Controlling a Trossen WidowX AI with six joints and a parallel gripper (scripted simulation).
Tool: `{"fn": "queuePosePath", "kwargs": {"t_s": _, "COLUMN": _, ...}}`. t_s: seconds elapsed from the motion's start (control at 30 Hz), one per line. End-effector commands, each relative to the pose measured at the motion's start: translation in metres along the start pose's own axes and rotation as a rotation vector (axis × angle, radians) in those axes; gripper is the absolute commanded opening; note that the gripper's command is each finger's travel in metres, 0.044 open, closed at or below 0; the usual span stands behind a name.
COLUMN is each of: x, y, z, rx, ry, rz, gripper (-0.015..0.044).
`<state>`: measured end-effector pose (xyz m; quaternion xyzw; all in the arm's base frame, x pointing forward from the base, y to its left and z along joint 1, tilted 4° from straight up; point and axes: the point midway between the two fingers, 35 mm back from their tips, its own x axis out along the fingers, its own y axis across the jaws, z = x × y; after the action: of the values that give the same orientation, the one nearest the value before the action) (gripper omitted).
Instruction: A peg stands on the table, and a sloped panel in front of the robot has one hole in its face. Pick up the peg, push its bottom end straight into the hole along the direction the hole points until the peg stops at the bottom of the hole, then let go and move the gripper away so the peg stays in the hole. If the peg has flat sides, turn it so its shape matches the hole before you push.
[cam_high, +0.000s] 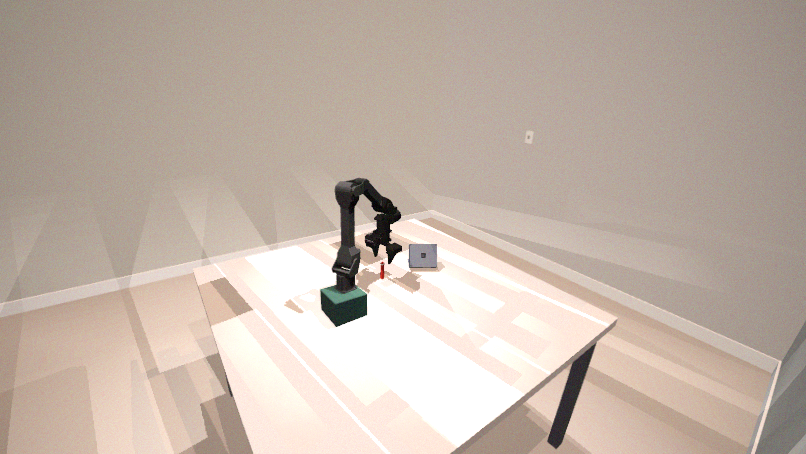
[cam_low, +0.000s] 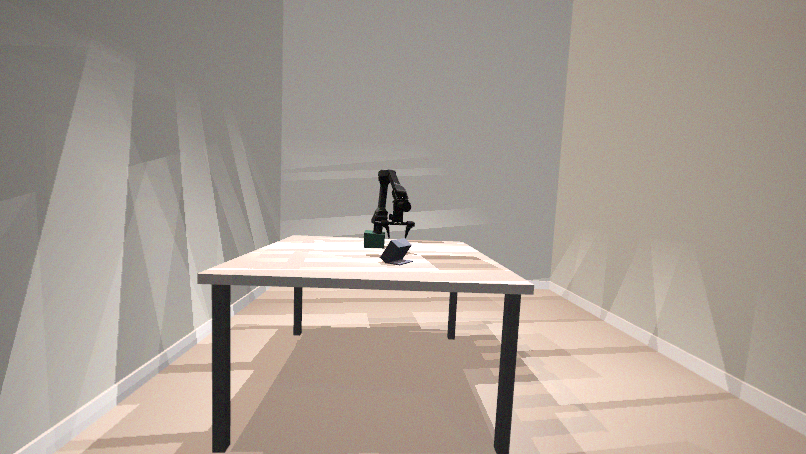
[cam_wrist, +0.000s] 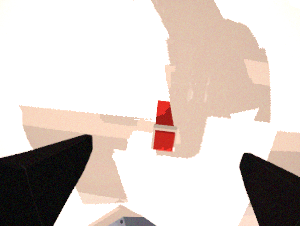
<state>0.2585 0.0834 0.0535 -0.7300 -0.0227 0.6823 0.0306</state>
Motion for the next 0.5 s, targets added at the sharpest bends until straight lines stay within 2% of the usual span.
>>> {"fn": "queuePosePath", "kwargs": {"t_s": 0.0, "x": 0.007, "y": 0.001, "z": 0.0, "rx": -0.004, "ry": -0.003, "rz": 0.006, "gripper": 0.044}}
{"fn": "queuePosePath", "kwargs": {"t_s": 0.47, "x": 0.03, "y": 0.002, "z": 0.0, "rx": -0.004, "ry": -0.003, "rz": 0.006, "gripper": 0.044}}
